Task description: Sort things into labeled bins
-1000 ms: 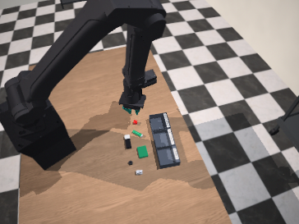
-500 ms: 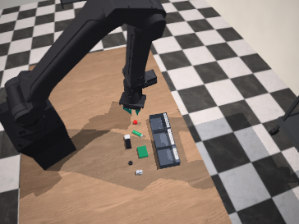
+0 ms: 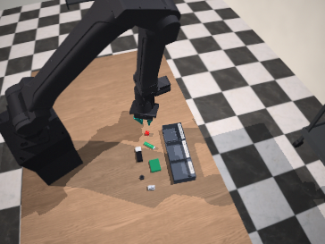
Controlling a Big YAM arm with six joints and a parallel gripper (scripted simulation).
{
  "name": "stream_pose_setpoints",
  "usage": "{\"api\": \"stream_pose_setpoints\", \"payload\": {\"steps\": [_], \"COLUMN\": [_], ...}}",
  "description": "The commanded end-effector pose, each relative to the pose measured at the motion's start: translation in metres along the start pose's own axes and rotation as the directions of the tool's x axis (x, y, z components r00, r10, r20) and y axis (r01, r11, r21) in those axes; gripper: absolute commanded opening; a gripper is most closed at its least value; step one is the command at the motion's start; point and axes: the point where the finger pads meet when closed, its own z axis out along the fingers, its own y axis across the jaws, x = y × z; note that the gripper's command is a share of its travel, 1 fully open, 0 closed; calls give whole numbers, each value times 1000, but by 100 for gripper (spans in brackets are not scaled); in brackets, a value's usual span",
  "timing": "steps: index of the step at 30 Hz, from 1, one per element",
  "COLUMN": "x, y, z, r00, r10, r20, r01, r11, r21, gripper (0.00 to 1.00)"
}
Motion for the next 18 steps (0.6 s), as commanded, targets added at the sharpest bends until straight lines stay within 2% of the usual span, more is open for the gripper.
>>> {"api": "stream_pose_setpoints", "payload": {"steps": [1, 18], "x": [-4, -1], "y": [-7, -3], "z": [1, 65], "r00": [1000, 1000], "r10": [1, 5], "r20": [6, 8], "r01": [-1, -5], "r11": [1000, 1000], "r21": [1, 5], "gripper": [29, 29]}}
